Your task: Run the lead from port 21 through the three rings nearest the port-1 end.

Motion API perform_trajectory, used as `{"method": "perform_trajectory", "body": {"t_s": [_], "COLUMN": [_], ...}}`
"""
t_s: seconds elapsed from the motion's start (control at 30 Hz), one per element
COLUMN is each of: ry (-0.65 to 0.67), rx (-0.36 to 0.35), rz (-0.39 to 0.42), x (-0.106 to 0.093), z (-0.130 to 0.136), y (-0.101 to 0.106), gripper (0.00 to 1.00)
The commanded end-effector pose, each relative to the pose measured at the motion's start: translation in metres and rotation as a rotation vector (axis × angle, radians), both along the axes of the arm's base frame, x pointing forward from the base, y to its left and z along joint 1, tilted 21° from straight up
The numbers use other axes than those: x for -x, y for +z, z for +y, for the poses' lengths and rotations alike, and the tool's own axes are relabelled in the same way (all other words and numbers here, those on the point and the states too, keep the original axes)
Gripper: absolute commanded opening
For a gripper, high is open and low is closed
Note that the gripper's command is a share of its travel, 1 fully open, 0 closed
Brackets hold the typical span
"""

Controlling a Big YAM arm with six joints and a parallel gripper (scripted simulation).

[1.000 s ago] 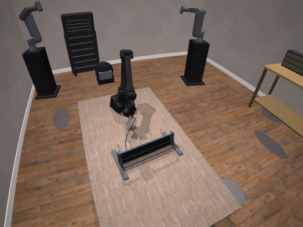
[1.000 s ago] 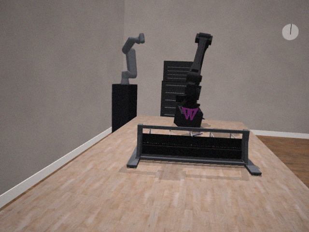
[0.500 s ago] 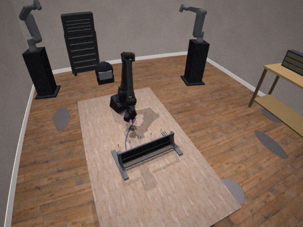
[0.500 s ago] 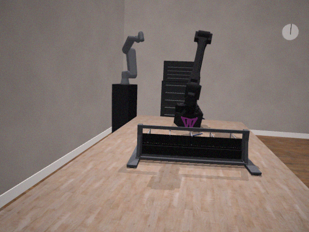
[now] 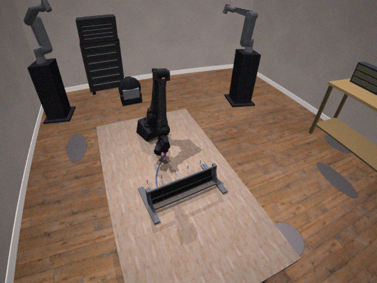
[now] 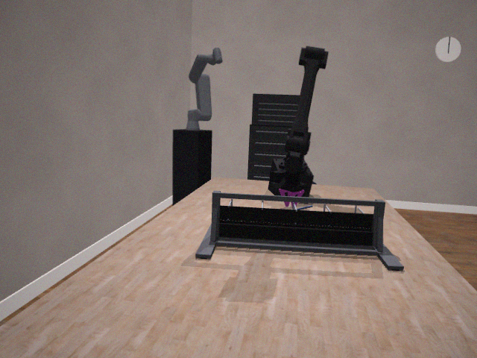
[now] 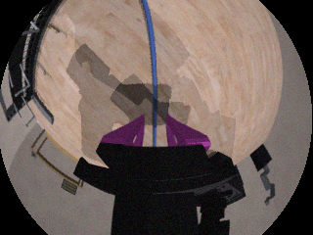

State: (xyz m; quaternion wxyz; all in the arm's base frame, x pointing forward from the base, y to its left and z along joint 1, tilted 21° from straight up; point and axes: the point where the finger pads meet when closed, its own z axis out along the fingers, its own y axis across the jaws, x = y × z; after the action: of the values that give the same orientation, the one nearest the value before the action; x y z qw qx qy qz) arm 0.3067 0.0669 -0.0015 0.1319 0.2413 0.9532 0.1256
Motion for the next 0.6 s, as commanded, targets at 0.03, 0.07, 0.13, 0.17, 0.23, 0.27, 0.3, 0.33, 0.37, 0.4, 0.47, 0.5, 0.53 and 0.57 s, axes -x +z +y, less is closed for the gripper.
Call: {"method": "perform_trajectory", "body": {"t_s": [0.03, 0.07, 0.13, 0.17, 0.23, 0.27, 0.3, 0.33, 0.37, 0.4, 0.47, 0.5, 0.53, 0.57], "ry": [-0.006, -0.006, -0.004, -0.003, -0.003, -0.002, -0.002, -0.002, -0.002, -0.002, -0.002, -0.002, -0.002, -0.002], "rx": [-0.001, -0.001, -0.005, -0.004, -0.002, -0.001, -0.001, -0.002, -0.003, -0.003, -0.003, -0.003, -0.003, -0.003], "rz": [-0.013, -0.013, -0.042, -0.033, -0.017, -0.014, -0.015, -0.019, -0.023, -0.024, -0.024, -0.024, -0.024, -0.024], "x": [-0.0025, -0.0025, -0.0066, -0.0054, -0.0035, -0.003, -0.0031, -0.0037, -0.0042, -0.0044, -0.0044, -0.0044, -0.0044, -0.0044], "z": [0.0015, 0.0015, 0.0023, 0.0025, 0.0027, 0.0028, 0.0029, 0.003, 0.003, 0.0029, 0.0029, 0.0029, 0.0029, 0.0029], "y": [-0.005, -0.005, 0.003, -0.0002, -0.0053, -0.0066, -0.0064, -0.0052, -0.0041, -0.0038, -0.0038, -0.0038, -0.0038, -0.0038], "gripper": [0.33, 0.33, 0.33, 0.33, 0.33, 0.33, 0.33, 0.33, 0.33, 0.33, 0.33, 0.33, 0.33, 0.33]}}
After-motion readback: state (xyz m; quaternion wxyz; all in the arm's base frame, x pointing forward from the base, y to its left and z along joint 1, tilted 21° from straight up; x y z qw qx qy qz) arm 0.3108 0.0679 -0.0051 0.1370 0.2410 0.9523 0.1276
